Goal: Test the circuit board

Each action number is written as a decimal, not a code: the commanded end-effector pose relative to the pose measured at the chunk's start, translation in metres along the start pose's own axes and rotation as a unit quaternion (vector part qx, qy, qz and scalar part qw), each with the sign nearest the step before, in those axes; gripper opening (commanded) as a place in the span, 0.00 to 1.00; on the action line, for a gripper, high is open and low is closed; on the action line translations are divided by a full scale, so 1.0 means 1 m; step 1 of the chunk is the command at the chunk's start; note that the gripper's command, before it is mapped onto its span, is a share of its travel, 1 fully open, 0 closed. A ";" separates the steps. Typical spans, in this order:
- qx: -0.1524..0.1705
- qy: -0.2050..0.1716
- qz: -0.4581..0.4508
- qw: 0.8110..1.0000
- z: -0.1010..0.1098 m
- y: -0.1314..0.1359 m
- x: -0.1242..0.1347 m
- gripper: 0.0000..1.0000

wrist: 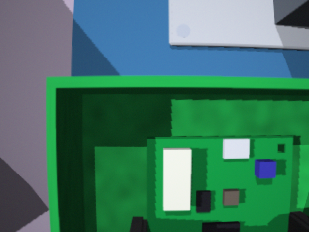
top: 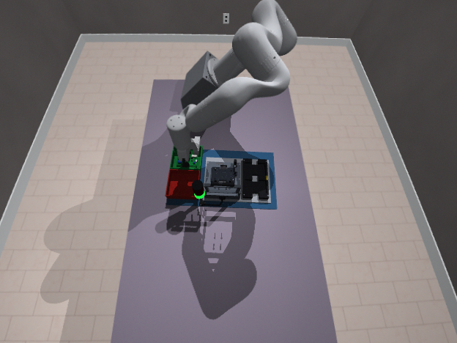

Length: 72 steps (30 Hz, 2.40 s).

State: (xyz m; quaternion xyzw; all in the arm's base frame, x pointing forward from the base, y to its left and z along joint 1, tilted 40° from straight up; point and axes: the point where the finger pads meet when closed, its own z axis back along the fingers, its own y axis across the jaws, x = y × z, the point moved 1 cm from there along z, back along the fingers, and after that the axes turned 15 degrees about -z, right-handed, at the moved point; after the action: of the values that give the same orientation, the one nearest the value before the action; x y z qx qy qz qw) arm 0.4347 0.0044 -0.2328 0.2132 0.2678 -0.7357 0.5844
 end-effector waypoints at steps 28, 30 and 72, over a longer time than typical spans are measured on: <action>0.001 0.000 0.000 1.000 -0.001 0.001 0.000 1.00; 0.001 0.000 0.000 1.000 -0.001 0.001 0.000 1.00; 0.001 0.000 0.000 1.000 0.008 0.001 0.000 1.00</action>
State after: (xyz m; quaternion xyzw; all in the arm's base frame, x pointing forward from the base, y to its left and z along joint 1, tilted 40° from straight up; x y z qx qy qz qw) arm 0.4345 0.0036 -0.2318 0.2131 0.2680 -0.7357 0.5843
